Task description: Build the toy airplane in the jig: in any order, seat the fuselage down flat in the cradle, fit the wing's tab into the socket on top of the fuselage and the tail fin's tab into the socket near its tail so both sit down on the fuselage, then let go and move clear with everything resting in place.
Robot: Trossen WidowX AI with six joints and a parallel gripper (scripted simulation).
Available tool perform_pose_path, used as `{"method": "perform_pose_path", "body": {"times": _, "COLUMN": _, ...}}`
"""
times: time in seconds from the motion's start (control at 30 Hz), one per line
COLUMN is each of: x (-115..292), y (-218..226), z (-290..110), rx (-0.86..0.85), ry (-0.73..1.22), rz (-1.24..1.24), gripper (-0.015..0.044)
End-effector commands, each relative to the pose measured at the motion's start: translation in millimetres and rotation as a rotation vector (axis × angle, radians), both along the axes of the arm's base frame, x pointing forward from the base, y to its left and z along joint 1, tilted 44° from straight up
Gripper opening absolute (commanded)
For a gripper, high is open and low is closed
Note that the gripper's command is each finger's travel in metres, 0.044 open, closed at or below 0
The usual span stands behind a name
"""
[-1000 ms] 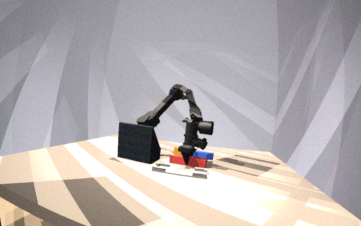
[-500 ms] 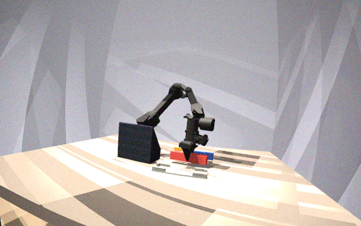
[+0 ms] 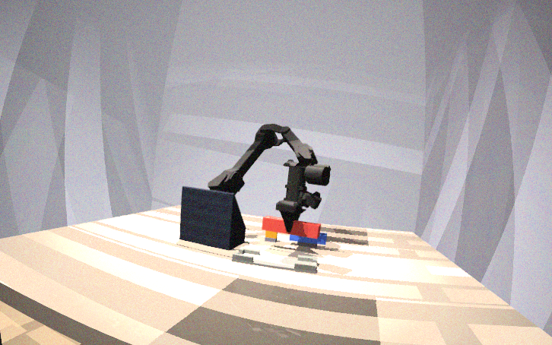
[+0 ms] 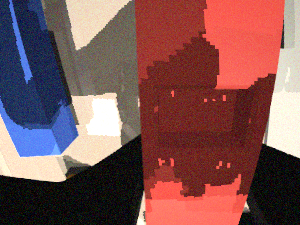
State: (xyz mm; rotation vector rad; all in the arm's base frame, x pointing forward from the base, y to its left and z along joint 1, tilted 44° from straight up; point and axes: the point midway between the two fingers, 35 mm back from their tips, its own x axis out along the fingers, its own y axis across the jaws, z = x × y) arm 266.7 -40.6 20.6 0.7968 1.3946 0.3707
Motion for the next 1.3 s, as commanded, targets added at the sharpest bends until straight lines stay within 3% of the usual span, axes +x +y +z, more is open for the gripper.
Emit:
{"method": "perform_pose_path", "body": {"times": 0.0, "x": -0.7, "y": -9.1, "z": 9.8, "rx": -0.013, "ry": -0.011, "rz": 0.0, "gripper": 0.0}}
{"method": "perform_pose_path", "body": {"times": 0.6, "x": -16.9, "y": -39.0, "z": 50.2, "rx": -0.003, "ry": -0.012, "rz": 0.002, "gripper": 0.0}}
{"method": "perform_pose_path", "body": {"times": 1.27, "x": -13.6, "y": -64.5, "z": -4.5, "rx": -0.018, "ry": -0.05, "rz": 0.044, "gripper": 0.0}}
